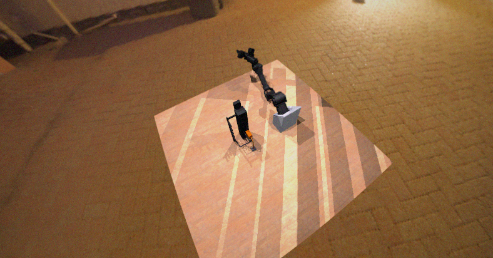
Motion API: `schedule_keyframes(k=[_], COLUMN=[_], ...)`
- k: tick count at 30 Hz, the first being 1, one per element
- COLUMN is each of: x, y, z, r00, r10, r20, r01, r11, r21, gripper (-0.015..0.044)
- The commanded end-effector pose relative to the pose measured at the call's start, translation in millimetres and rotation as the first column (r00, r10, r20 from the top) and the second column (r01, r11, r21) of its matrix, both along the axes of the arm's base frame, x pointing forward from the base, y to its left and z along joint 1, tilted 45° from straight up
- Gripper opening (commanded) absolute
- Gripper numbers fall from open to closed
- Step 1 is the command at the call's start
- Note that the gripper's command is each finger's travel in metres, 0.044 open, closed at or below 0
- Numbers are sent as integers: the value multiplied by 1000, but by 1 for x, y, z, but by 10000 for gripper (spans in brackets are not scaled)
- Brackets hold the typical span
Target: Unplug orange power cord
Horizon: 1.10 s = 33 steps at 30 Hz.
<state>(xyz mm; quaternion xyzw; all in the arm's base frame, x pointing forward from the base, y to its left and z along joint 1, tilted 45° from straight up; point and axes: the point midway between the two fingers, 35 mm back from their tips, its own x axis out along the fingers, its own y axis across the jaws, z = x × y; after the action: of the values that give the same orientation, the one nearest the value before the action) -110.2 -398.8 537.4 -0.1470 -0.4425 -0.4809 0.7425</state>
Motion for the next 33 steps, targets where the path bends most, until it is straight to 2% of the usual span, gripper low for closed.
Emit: schedule_keyframes(k=[1,9,15,21,27,33], x=[1,34,72,121,180,244], y=[2,103,197,291,381,458], z=[2,69,107,123,115,84], r00=[1000,993,972,929,852,736], r10=[1,39,40,13,-53,-155], r20=[-2,-113,-231,-370,-522,-659], r01=[-1,-64,-134,-227,-338,-456], r11=[1000,970,903,810,706,605], r21=[-6,-233,-407,-541,-623,-652], gripper=[374,164,160,160,160,160])
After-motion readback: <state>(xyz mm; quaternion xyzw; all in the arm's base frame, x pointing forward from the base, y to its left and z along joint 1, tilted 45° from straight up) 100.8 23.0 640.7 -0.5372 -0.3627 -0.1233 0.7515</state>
